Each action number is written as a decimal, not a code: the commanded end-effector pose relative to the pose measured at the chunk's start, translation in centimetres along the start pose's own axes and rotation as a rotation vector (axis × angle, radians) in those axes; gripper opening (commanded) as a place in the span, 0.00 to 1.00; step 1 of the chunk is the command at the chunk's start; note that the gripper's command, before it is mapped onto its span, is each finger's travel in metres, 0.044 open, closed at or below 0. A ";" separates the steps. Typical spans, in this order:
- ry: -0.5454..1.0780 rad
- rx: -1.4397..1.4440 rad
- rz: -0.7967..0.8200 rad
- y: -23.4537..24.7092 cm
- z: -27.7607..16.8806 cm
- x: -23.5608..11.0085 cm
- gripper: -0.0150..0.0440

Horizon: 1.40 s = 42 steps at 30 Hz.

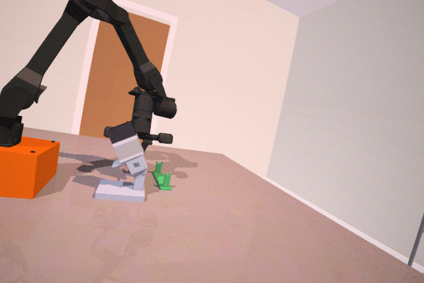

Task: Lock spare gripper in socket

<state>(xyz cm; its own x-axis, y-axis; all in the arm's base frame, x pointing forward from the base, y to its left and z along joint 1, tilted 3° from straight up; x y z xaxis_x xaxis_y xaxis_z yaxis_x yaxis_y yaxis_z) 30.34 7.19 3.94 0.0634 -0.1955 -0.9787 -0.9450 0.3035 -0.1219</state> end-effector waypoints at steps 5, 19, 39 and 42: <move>0.006 -0.004 -0.002 0.1 -0.5 0.2 0.25; 0.004 -0.002 -0.008 0.0 -1.1 0.4 0.25; 0.002 -0.001 -0.015 -0.1 -1.9 0.6 0.25; 0.002 -0.001 -0.016 -0.1 -2.0 0.6 0.25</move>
<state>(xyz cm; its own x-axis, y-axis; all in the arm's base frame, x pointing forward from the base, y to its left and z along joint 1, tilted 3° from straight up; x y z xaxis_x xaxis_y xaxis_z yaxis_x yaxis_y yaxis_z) 30.07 5.45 3.81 0.0799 -0.1962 -0.9773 -0.9428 0.3035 -0.1380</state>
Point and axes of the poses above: the point midway between the two fingers, 35 mm back from their tips, its own x axis out along the fingers, its own y axis across the jaws, z = x × y, the point moved 3 cm from there along -x, back along the fingers, and after that the axes turned 10 degrees about x, right-handed, at the moved point
